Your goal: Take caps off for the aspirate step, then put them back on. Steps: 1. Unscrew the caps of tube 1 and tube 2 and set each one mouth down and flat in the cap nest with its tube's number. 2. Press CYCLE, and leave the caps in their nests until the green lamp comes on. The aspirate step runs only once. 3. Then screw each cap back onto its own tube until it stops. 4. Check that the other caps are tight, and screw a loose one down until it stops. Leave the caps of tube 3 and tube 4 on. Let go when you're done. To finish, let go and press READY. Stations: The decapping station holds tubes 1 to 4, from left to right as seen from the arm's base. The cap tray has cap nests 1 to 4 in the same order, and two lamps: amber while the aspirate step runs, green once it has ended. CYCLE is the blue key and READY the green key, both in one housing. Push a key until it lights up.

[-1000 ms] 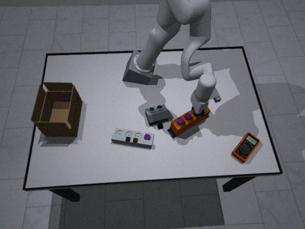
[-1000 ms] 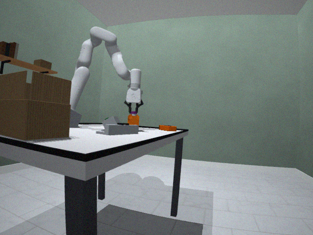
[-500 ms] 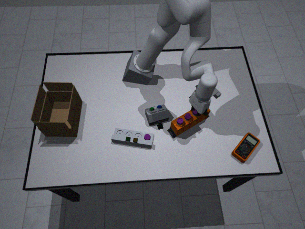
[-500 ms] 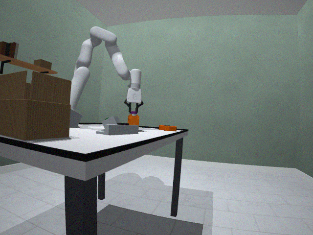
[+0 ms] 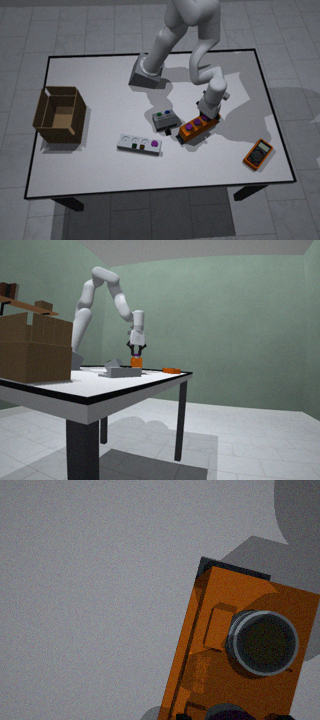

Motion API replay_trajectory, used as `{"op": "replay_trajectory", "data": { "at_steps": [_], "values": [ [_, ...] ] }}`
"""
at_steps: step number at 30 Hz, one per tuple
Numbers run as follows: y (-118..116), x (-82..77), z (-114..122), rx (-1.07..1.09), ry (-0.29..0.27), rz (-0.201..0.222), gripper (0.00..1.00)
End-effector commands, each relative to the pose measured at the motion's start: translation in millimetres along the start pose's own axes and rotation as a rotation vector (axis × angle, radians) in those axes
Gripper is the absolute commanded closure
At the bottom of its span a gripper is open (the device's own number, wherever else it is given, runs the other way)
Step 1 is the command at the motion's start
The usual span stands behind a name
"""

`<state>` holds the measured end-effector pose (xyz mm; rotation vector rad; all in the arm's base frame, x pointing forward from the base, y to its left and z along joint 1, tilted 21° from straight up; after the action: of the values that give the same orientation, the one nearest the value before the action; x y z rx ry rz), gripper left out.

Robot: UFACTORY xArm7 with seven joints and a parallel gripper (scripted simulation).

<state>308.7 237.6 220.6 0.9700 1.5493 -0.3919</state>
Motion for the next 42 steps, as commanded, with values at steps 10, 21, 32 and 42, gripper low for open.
{"op": "replay_trajectory", "data": {
  "at_steps": [10,21,32,42],
  "values": [
    [1.8,-3.1,0.2,0.247,0.002,0.006,0.54],
    [1.9,-8.6,0.6,0.259,0.002,0.006,0.54],
    [1.9,-8.8,0.6,0.259,0.002,0.006,1.0],
    [1.9,-8.7,0.6,0.259,0.003,0.006,1.0]
  ]
}}
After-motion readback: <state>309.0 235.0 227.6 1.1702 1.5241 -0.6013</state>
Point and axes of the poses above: the point where the finger pads meet when closed, its own x axis out along the fingers, its own y axis across the jaws, z = x × y, the point moved 8 cm from there along -x, back along the fingers, and after that the axes turned 9 degrees about x, right-handed, at the moved point
